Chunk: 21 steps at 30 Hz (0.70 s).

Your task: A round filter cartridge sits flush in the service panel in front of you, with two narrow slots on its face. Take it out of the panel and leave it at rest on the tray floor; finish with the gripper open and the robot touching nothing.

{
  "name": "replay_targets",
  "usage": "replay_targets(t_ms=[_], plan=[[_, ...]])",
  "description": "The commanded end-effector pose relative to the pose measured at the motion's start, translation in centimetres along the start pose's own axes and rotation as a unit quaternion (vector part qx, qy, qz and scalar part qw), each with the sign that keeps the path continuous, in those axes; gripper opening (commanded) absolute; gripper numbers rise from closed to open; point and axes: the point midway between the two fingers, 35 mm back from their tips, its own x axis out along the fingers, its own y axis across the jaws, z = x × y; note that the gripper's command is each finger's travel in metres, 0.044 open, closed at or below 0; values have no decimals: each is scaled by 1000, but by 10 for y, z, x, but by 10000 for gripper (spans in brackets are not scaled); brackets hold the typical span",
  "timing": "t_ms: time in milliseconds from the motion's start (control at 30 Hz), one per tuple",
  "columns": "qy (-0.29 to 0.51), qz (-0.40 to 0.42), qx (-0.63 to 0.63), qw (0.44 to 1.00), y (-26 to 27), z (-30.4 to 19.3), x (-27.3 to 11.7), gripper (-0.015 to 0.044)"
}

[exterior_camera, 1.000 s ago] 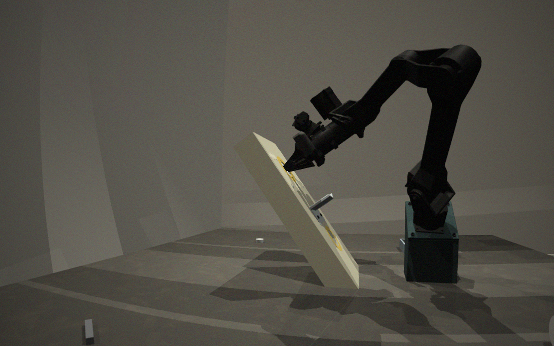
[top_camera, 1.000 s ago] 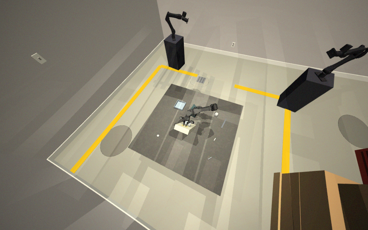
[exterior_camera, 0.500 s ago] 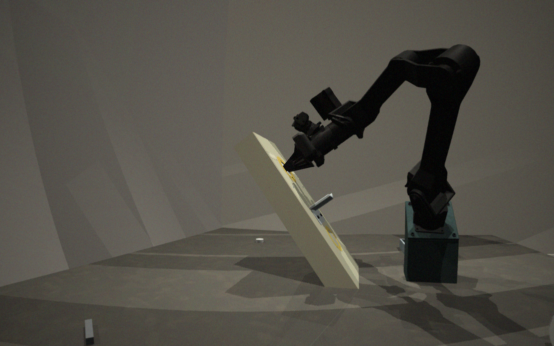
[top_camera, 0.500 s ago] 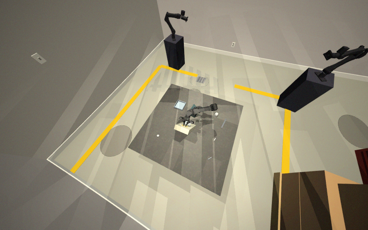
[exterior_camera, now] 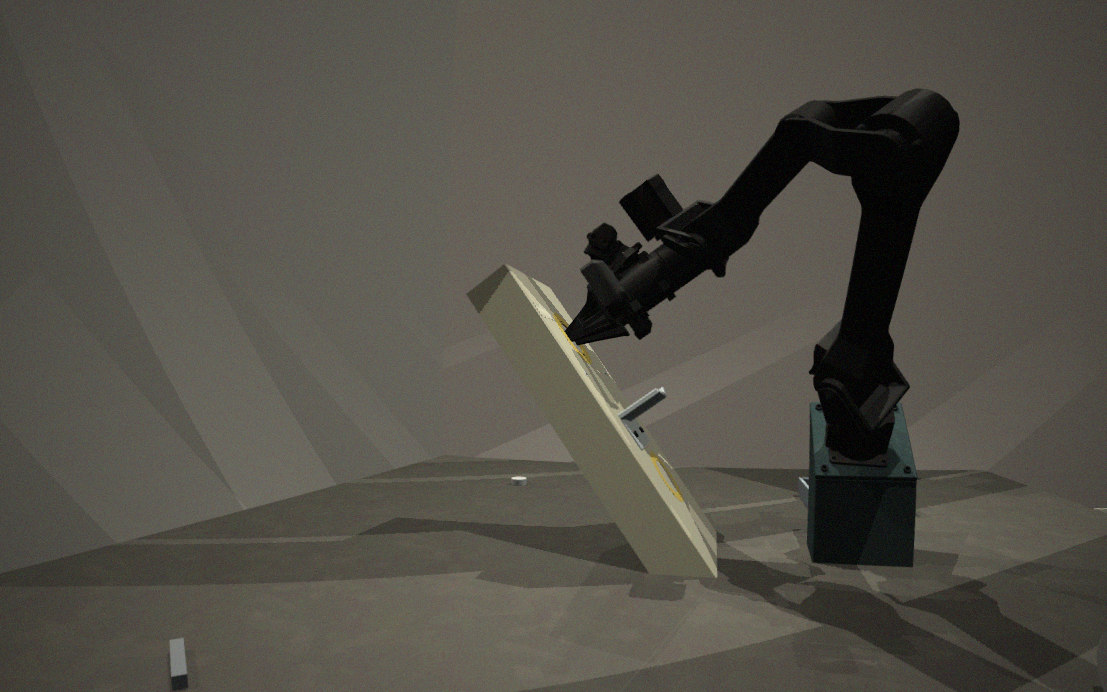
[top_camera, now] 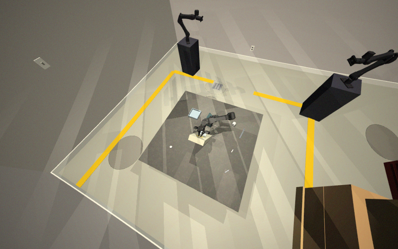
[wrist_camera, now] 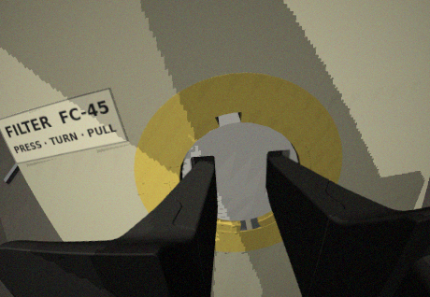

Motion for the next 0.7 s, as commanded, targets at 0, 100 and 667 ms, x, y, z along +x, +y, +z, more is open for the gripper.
replay_targets(t_ms=[0, 100, 667], plan=[[3, -3, 62, 998, 0, -2, 5, 0], [3, -3, 114, 994, 0, -2, 6, 0], [2, -4, 398, 917, 0, -2, 9, 0]])
